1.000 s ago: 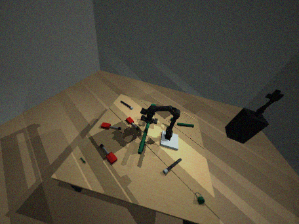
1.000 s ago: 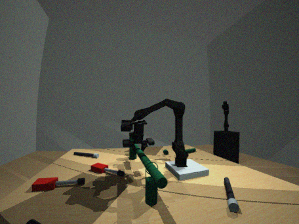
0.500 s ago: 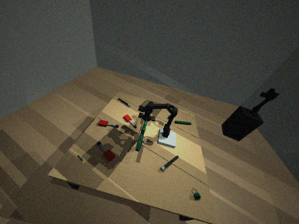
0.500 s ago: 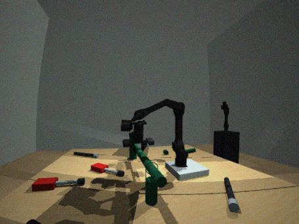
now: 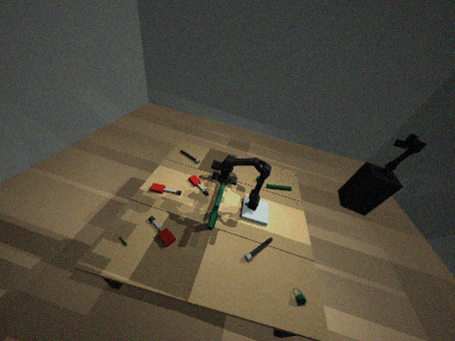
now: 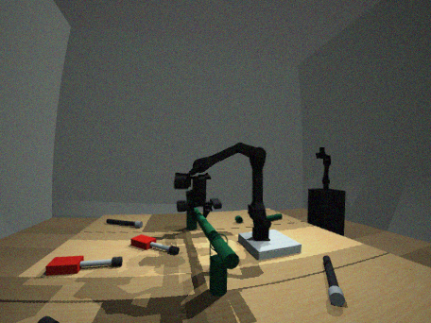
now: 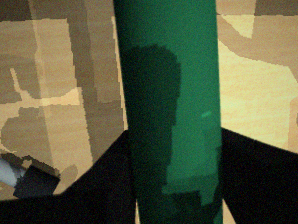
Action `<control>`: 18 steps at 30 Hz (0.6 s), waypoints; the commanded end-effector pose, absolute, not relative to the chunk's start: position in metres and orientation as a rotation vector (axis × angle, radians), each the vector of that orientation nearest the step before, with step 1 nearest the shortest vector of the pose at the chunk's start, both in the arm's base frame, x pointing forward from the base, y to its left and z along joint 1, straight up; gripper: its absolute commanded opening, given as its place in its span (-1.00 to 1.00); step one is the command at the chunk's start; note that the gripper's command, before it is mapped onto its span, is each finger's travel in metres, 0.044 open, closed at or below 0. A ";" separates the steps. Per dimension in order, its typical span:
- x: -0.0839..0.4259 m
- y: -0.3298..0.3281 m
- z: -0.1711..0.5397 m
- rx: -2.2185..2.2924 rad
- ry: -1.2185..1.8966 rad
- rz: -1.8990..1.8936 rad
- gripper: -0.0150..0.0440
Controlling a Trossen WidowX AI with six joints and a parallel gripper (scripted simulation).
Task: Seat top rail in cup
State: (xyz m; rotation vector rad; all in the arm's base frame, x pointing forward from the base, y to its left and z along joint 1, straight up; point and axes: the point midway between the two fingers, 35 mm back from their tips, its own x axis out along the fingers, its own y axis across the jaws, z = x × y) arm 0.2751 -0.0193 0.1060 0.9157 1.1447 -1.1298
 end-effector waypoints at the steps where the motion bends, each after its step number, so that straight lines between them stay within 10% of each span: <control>1: 0.278 -0.024 0.109 0.912 1.131 -1.129 -0.49; 18: 0.280 -0.031 0.109 0.911 1.130 -1.129 -0.49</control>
